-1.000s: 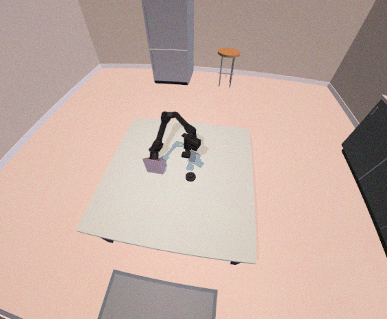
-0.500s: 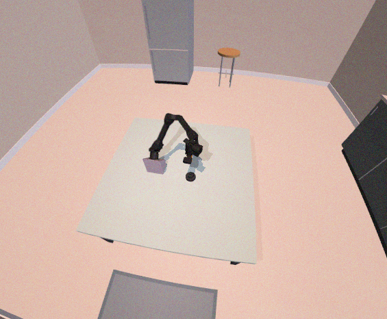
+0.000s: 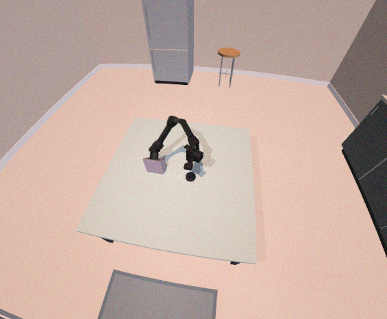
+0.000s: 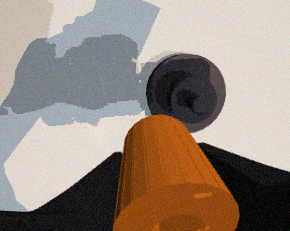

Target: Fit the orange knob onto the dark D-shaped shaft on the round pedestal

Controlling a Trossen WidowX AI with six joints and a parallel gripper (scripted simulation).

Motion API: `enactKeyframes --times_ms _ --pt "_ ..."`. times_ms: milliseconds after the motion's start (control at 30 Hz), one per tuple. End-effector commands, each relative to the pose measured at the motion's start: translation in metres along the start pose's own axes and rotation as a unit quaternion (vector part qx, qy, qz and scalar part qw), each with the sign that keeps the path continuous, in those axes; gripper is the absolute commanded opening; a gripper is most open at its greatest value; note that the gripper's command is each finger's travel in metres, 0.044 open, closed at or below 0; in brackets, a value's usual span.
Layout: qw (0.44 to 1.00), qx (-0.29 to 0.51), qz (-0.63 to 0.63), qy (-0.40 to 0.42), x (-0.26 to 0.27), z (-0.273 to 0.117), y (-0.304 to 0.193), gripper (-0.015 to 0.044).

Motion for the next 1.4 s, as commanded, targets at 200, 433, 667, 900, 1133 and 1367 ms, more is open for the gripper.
enactKeyframes --times_ms 200,433,667,900,1133,1367 --pt "1.0 -0.003 -0.002 -0.002 -0.029 0.012 0.011 0.0" --pt "1.0 -0.003 -0.003 -0.002 -0.039 0.019 0.014 0.0" --pt "1.0 -0.003 -0.003 -0.002 -0.039 0.041 0.014 0.0" --pt "1.0 -0.003 -0.007 -0.002 -0.039 0.04 0.015 0.0" --pt "1.0 -0.003 -0.007 -0.002 -0.039 0.042 0.015 0.0" --pt "1.0 -0.003 -0.007 -0.002 -0.038 0.043 0.014 0.0"
Point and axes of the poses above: the point midway between the two fingers, 35 mm back from their tips, its own z axis out along the fingers, its own x axis across the jaws, y = z × x, the point moved 2 cm from there along -z, back along the fingers, and after that the axes turned 6 degrees about z, right-handed, at the moved point
